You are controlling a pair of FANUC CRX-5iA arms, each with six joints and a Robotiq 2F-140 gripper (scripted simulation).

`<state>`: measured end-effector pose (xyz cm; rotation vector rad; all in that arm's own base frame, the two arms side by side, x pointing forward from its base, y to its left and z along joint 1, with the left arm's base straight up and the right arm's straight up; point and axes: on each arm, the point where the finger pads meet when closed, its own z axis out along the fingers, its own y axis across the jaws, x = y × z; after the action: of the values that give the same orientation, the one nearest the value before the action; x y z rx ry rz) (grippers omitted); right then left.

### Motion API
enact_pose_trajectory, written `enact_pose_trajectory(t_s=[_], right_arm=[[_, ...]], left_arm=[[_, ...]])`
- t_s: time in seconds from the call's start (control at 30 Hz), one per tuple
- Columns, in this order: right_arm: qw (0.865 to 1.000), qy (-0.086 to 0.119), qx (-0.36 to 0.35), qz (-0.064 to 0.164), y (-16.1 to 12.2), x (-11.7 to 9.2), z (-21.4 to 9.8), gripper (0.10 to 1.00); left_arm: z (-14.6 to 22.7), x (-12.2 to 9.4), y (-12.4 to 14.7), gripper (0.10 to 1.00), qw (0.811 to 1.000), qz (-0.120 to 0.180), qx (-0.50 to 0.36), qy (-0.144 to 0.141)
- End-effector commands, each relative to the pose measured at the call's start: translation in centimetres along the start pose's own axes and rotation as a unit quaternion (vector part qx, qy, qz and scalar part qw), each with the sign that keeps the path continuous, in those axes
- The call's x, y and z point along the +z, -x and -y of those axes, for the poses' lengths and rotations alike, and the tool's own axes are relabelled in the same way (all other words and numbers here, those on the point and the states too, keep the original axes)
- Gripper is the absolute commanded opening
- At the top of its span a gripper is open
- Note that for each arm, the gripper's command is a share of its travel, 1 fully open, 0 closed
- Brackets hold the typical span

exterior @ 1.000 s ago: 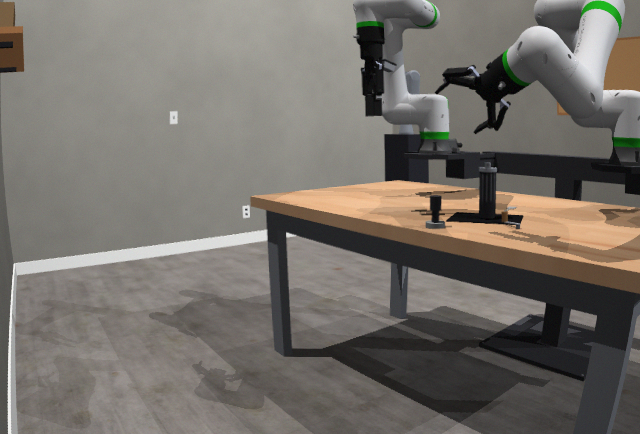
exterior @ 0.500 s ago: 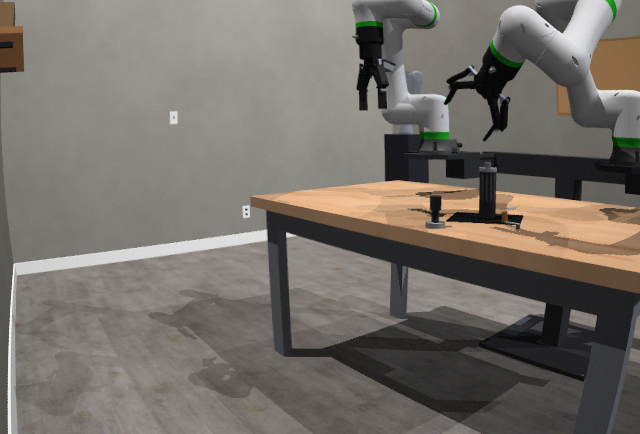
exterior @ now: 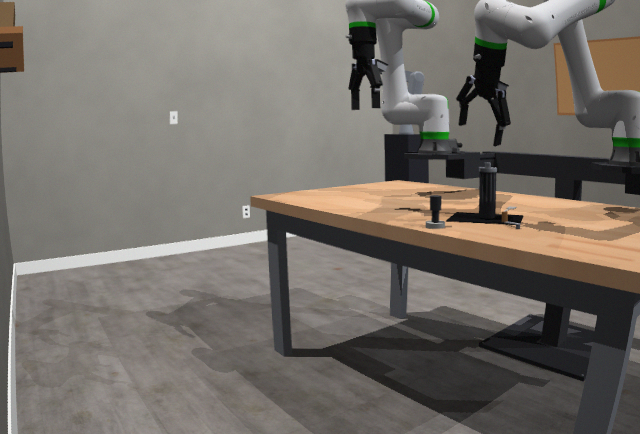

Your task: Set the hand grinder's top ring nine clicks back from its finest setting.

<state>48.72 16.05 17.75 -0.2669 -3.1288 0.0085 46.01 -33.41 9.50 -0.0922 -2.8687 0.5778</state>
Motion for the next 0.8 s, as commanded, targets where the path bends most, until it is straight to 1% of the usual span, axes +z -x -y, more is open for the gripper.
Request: enact_pose_trajectory(t_s=[0.0, 0.1, 0.17, 0.2, 0.4, 0.47, 0.67, 0.73, 0.77], right_arm=[[1.0, 0.001, -0.018, 0.0, 0.9, -0.3, 1.6, 1.0], [0.999, 0.001, -0.033, 0.0, 1.6, -0.4, 3.1, 1.0], [0.999, 0.001, -0.033, 0.0, 1.6, -0.4, 3.1, 1.0], [0.999, 0.001, -0.039, 0.0, 1.8, -0.5, 3.6, 1.0], [0.997, 0.001, -0.078, 0.0, 3.3, -0.9, 7.5, 1.0], [0.996, 0.001, -0.094, 0.0, 3.7, -1.0, 9.0, 1.0], [0.991, 0.001, -0.133, 0.0, 4.8, -1.4, 13.0, 1.0], [0.991, 0.001, -0.133, 0.0, 4.8, -1.4, 13.0, 1.0], [0.99, 0.001, -0.142, 0.0, 5.0, -1.5, 13.9, 1.0]], left_arm=[[0.9, 2.4, -2.8, 1.0, 0.996, 0.032, 0.029, 0.08], [1.2, 3.4, -4.0, 1.0, 0.991, 0.044, 0.046, 0.115], [1.2, 3.4, -4.0, 1.0, 0.991, 0.044, 0.046, 0.115], [1.4, 4.2, -5.0, 1.0, 0.986, 0.056, 0.061, 0.144], [1.8, 5.9, -7.0, 1.0, 0.972, 0.078, 0.092, 0.202], [1.9, 6.1, -7.2, 1.0, 0.97, 0.081, 0.095, 0.208], [1.9, 6.1, -7.2, 1.0, 0.97, 0.081, 0.095, 0.208], [1.9, 6.1, -7.2, 1.0, 0.97, 0.081, 0.095, 0.208], [1.9, 6.1, -7.2, 1.0, 0.97, 0.081, 0.095, 0.208]])
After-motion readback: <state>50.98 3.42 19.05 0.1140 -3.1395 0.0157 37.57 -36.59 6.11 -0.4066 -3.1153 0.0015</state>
